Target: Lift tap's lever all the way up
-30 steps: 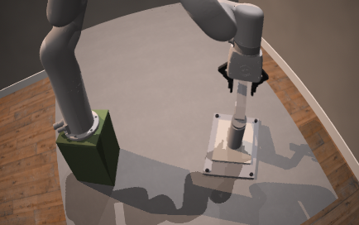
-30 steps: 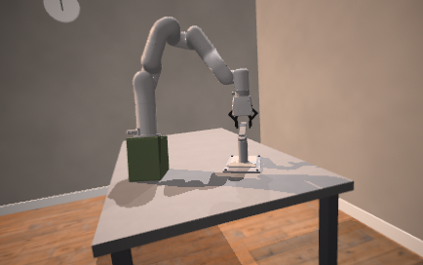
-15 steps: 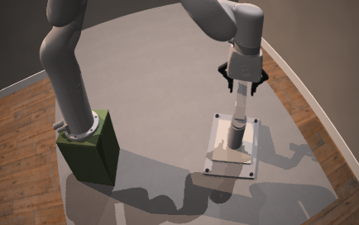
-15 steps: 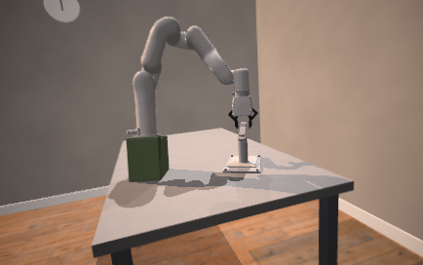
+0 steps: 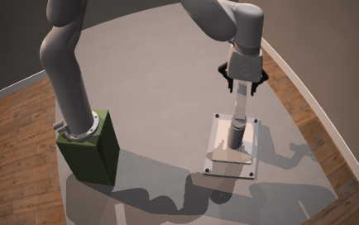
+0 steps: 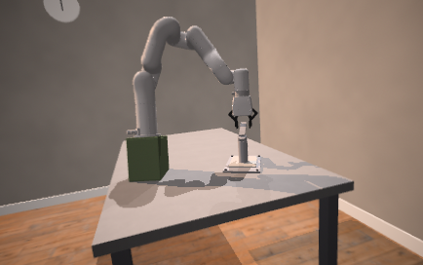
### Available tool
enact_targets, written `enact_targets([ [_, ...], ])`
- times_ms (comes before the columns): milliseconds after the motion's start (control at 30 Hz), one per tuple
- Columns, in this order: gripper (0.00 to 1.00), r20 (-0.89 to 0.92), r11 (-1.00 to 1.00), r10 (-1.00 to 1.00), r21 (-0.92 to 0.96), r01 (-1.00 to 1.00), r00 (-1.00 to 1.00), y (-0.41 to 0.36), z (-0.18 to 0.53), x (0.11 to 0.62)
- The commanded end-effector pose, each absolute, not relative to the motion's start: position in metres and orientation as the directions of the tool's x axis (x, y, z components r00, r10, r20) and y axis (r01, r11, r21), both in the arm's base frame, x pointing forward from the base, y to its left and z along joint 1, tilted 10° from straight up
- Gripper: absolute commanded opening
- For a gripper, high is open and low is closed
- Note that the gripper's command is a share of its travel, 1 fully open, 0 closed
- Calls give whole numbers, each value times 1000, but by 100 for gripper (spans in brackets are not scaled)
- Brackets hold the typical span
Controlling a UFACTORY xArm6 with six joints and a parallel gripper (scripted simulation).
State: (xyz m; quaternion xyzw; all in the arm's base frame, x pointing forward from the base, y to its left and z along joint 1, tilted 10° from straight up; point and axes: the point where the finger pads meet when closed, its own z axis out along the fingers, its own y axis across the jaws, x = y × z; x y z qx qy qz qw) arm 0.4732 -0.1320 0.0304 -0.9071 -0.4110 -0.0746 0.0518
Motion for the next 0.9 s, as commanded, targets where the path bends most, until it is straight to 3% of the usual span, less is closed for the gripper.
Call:
enact_targets([
  [0,68,179,-657,738,-29,753,651,-133,32,475],
  [867,68,179,-657,738,-29,753,651,-135,45,473],
])
